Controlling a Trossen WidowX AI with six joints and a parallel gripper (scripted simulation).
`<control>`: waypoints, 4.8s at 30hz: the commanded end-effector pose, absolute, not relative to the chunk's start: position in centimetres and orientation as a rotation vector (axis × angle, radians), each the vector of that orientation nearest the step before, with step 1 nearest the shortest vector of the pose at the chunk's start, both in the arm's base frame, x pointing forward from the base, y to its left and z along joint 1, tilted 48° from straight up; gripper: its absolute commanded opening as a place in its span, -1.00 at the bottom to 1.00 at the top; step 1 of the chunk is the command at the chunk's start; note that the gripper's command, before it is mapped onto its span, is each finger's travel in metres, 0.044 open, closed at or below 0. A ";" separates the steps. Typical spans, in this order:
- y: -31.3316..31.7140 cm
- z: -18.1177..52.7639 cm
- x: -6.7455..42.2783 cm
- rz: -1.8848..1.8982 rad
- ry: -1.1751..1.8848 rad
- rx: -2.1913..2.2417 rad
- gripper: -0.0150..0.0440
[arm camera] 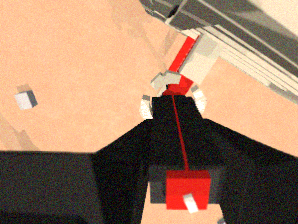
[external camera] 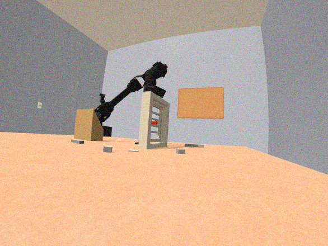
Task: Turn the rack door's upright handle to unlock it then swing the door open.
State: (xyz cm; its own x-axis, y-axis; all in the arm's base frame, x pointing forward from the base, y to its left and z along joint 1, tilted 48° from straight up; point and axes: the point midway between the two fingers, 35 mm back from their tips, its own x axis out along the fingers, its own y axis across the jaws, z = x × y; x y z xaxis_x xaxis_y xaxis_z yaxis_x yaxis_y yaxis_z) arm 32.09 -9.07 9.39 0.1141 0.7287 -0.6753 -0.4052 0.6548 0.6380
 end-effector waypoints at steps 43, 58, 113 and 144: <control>-9.0 9.3 32.0 1.461 0.382 -0.795 -0.40; -9.0 9.3 32.0 1.461 0.382 -0.795 -0.40; -9.0 9.3 32.0 0.925 1.135 0.230 0.52; -9.0 9.3 32.0 -0.138 1.637 1.449 0.52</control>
State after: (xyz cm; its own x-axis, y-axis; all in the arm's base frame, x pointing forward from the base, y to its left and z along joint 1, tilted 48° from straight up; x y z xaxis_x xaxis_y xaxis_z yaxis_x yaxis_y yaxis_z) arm 31.99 -9.01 9.31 0.1087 0.7293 -0.6756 0.7547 0.3818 0.5335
